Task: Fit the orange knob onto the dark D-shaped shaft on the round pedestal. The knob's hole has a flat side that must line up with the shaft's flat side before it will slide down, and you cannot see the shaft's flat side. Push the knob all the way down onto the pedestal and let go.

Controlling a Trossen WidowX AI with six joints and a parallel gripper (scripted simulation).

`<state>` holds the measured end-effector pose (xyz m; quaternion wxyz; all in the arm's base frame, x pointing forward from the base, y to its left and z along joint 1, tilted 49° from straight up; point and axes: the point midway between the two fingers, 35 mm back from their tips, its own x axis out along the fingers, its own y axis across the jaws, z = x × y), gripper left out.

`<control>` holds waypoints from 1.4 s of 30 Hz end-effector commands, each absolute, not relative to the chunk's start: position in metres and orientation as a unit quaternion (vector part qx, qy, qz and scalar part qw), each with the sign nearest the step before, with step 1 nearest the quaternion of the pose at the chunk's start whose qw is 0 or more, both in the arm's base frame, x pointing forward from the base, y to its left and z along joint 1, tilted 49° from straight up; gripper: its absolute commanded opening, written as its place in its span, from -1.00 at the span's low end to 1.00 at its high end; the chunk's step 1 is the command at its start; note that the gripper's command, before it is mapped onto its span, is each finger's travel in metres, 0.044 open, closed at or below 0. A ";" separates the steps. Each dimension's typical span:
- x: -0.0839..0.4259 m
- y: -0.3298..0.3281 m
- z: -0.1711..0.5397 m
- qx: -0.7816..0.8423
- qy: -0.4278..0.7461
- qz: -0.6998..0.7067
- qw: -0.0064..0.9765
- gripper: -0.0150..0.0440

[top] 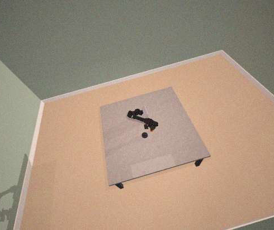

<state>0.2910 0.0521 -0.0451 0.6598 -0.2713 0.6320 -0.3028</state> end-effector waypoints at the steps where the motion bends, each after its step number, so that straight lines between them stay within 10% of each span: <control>1: 0.290 0.046 -0.051 -0.277 0.633 -0.304 0.656 1.00; 32: 0.289 0.009 -0.081 -0.278 0.633 -0.305 0.655 1.00; 42: 0.289 0.009 -0.081 -0.278 0.633 -0.305 0.655 0.11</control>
